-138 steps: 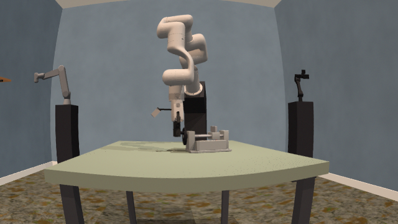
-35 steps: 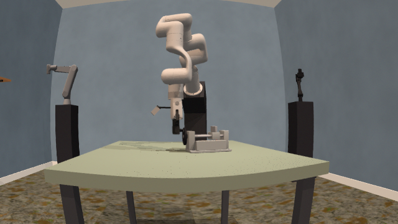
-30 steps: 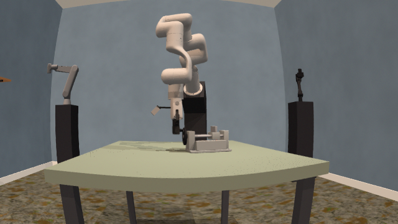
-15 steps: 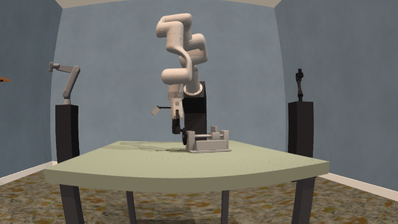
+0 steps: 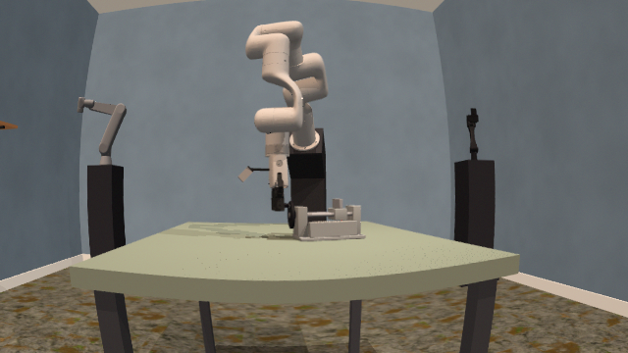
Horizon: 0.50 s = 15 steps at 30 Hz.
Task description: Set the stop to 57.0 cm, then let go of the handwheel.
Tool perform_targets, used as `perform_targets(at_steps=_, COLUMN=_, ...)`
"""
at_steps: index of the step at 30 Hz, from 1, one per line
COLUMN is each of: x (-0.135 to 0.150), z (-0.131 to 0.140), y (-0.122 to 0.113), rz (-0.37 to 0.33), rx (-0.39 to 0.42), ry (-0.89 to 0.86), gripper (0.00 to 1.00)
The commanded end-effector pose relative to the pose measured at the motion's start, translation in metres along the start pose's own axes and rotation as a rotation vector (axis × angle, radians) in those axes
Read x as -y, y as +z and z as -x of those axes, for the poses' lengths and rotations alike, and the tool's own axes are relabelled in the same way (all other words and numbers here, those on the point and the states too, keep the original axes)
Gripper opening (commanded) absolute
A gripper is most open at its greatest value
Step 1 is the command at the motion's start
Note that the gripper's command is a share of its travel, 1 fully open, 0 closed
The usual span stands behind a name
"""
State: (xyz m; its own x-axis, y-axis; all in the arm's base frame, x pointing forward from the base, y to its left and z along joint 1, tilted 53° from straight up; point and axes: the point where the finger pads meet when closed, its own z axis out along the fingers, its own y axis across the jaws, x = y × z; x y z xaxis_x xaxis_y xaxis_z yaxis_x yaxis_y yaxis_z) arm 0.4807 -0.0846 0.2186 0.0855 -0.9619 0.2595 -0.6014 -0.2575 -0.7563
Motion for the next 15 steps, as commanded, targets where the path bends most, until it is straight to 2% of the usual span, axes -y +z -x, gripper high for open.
perform_targets(at_steps=1, x=0.0007, z=-0.0004, y=-0.0004, rz=-0.001, rx=0.0, ry=0.0, gripper=0.57)
perform_targets(at_steps=15, x=0.0007, z=-0.0004, y=-0.0076, rz=-0.001, rx=0.0, ry=0.001, gripper=0.57)
